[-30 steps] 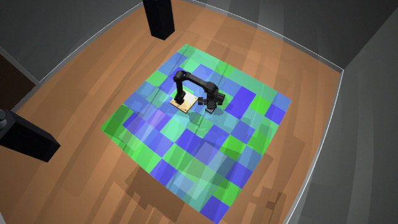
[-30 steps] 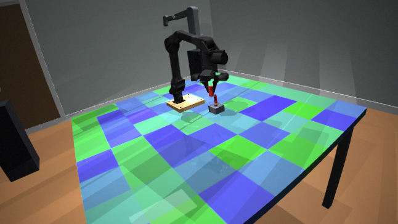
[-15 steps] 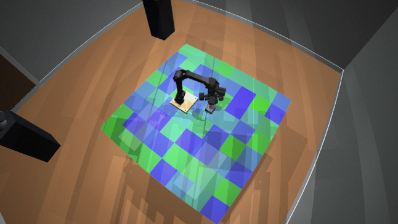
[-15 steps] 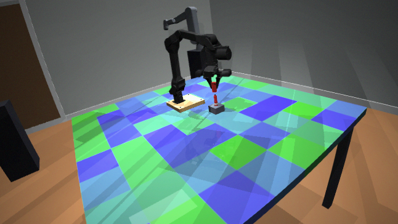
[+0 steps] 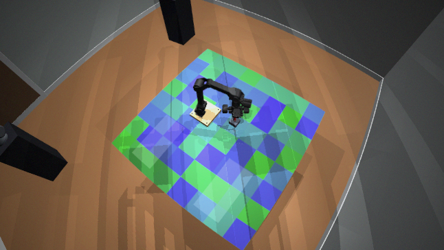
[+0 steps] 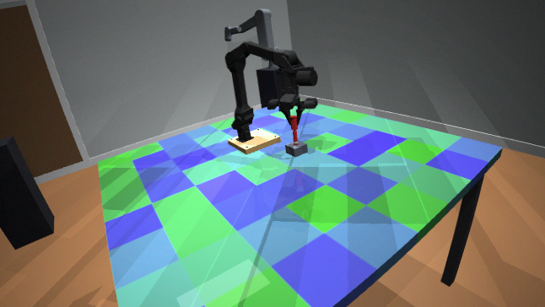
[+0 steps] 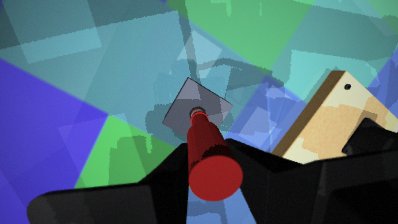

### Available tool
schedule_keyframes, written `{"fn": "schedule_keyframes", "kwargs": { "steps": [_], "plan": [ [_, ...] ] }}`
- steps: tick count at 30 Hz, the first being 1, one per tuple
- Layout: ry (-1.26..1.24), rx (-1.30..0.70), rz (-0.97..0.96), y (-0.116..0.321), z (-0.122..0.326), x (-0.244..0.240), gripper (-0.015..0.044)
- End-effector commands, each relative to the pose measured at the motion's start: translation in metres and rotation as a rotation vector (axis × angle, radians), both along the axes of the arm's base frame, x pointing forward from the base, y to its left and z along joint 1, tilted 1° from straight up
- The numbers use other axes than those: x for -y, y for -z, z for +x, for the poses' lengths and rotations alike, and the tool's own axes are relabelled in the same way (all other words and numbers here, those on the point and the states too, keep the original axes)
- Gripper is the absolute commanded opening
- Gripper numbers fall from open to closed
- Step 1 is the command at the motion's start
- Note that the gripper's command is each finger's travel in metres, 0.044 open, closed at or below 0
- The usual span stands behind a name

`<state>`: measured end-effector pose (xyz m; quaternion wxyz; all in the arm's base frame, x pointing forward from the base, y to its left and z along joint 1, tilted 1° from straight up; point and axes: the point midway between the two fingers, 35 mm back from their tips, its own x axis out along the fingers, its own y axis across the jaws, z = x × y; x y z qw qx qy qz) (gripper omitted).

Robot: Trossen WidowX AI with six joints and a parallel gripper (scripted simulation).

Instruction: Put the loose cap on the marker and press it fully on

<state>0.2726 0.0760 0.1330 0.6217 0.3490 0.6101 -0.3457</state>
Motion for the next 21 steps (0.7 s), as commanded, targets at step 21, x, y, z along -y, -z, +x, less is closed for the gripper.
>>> {"fn": "schedule_keyframes", "kwargs": {
  "steps": [21],
  "plan": [
    [0.006, -0.002, 0.002, 0.039, 0.000, 0.000, 0.0000]
  ]
}}
